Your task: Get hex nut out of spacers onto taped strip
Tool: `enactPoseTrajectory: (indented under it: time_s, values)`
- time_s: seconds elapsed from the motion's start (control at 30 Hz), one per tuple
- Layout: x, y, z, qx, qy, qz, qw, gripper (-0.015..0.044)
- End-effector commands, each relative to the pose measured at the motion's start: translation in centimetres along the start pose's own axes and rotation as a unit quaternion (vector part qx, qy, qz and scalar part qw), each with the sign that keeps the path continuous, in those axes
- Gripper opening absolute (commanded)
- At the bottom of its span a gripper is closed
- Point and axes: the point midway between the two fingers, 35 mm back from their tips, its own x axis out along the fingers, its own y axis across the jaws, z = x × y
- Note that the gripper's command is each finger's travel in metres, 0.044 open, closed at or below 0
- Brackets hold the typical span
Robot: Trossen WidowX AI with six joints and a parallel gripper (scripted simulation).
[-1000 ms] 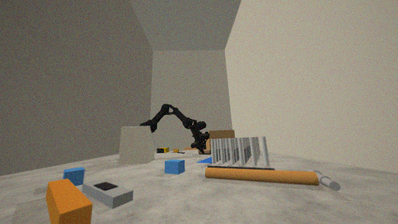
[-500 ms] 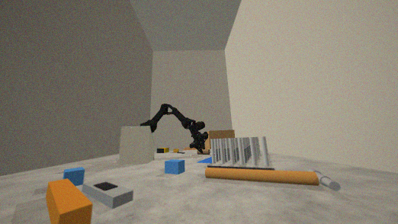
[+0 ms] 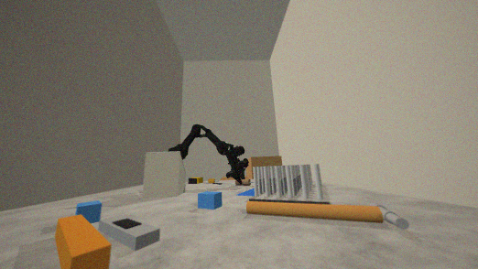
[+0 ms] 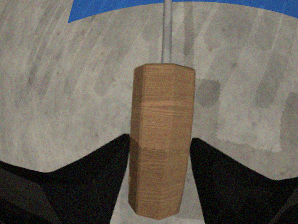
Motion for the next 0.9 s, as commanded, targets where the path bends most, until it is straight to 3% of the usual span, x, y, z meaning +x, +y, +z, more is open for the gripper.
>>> enactPoseTrajectory:
  time_s: [0.0,0.87]
  values:
    - [-0.2,0.0,-0.4,0.002,-0.001,0.0,1.0,0.0]
    - [-0.7,0.0,-2.2,0.003,-0.001,0.0,1.0,0.0]
